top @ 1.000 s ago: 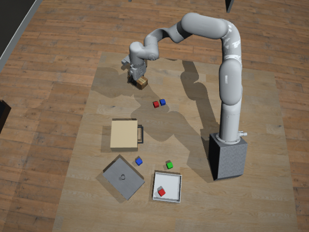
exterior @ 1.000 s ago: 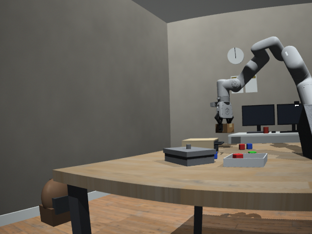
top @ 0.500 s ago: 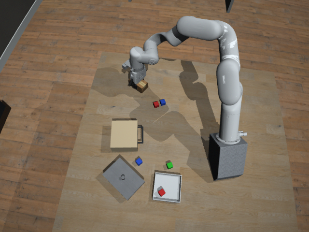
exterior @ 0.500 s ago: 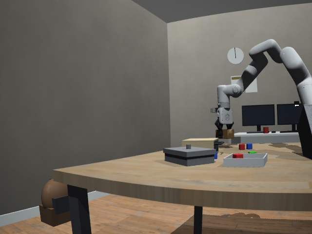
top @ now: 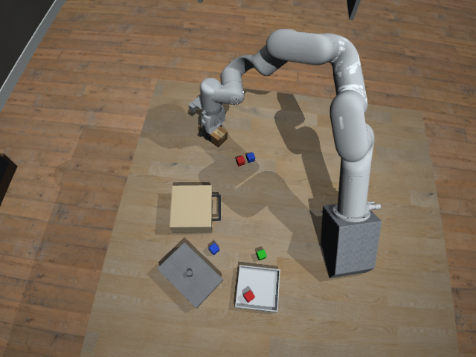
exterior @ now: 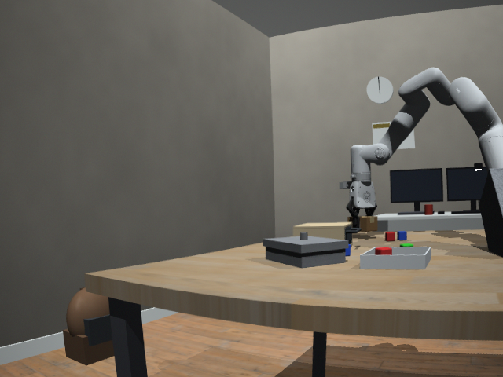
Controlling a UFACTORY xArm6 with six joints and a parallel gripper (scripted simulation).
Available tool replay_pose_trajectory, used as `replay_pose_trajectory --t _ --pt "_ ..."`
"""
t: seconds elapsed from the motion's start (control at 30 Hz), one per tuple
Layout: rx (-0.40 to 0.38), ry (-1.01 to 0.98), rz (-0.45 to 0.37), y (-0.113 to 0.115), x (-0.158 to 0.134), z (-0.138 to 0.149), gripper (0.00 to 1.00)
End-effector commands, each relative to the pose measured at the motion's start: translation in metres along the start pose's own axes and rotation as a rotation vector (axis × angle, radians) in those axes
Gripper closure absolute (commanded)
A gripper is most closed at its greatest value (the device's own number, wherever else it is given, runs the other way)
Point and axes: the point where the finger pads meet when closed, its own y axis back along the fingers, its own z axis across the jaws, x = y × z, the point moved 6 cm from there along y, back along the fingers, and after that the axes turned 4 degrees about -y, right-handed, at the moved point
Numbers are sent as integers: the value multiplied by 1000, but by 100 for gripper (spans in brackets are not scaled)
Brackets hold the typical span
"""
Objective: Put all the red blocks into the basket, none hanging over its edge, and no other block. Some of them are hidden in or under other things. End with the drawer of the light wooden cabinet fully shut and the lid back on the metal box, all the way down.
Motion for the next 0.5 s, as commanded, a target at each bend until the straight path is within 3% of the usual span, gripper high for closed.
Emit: replay_pose_trajectory --t 0.0,0.47 --pt "2 -1 5 -1 2 0 38" --pt "2 -1 5 -18 2 0 38"
